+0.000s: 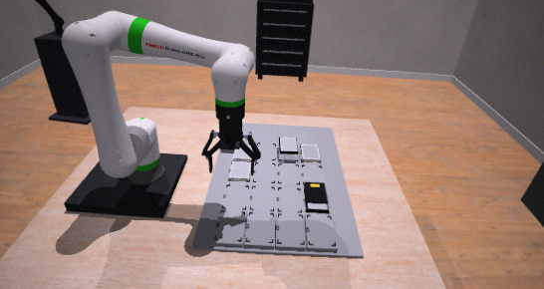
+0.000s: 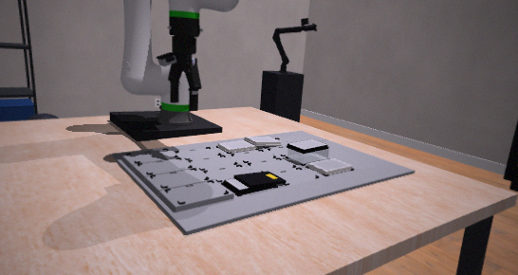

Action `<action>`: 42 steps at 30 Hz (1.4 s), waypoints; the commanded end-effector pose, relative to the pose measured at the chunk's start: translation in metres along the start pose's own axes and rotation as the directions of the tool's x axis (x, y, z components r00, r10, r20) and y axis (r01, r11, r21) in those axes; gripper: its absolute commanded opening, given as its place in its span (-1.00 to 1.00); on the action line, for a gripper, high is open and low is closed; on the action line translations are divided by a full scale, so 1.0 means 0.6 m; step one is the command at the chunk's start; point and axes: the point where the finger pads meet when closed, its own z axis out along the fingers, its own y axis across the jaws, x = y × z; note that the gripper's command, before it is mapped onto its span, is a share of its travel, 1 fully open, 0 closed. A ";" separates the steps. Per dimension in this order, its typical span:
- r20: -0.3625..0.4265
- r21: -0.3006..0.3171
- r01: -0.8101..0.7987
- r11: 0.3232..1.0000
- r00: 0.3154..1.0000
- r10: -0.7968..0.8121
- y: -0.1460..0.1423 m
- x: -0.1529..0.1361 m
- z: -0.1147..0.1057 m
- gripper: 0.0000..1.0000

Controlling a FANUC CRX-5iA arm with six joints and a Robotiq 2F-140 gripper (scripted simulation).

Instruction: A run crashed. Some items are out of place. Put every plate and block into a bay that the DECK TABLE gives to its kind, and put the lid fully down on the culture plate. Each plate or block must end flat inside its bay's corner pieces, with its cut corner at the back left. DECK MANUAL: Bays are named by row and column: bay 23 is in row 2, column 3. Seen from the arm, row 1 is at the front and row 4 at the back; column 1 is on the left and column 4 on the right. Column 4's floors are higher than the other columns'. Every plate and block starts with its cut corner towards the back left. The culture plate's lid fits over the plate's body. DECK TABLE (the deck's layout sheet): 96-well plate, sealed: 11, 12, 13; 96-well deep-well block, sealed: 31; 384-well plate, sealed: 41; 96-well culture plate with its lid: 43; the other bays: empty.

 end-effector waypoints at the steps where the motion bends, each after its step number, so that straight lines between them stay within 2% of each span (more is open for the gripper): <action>1: -0.001 0.002 0.000 1.000 1.000 0.000 -0.001 0.000 -0.001 1.00; 7: -0.001 0.002 0.000 1.000 1.000 0.000 -0.001 0.000 -0.001 1.00; 42: -0.001 0.002 0.000 1.000 1.000 0.000 -0.114 -0.173 -0.001 1.00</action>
